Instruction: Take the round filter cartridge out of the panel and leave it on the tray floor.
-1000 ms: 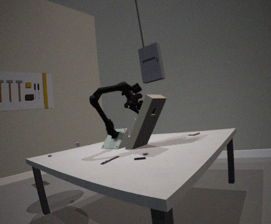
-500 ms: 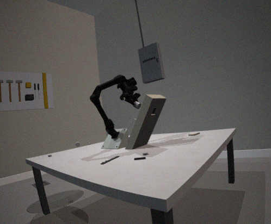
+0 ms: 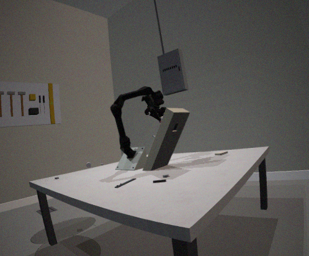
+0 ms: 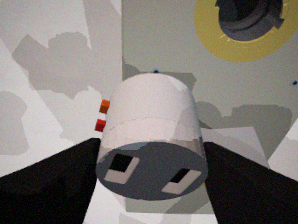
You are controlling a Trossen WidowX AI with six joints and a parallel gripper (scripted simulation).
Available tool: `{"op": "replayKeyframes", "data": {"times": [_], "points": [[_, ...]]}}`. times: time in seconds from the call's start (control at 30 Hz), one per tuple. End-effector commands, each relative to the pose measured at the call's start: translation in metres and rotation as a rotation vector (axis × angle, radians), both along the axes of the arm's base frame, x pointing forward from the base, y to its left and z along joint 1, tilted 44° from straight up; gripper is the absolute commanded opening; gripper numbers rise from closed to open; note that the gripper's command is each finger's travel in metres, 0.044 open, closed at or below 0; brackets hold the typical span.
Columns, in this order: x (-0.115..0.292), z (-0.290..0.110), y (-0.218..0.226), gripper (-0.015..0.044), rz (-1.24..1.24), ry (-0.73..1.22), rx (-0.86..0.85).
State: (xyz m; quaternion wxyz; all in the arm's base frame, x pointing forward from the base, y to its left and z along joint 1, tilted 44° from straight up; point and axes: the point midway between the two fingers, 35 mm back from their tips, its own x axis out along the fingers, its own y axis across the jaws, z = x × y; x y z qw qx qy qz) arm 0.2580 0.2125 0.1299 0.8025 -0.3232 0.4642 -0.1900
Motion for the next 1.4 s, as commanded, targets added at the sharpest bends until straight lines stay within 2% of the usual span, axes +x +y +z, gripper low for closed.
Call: {"op": "replayKeyframes", "data": {"times": [0.0,0.1,0.9,1.2,1.37], "points": [[0.001,-0.016,0.013,0.0000,-0.011,-0.007,0.010],[-0.003,-0.012,0.008,0.0000,0.012,0.022,0.000],[-0.137,-0.149,0.097,0.0000,0.789,0.766,0.018],[-0.143,-0.154,0.098,0.0000,0.820,0.790,0.017],[-0.164,-0.173,0.093,0.0000,0.878,0.857,0.007]]}}
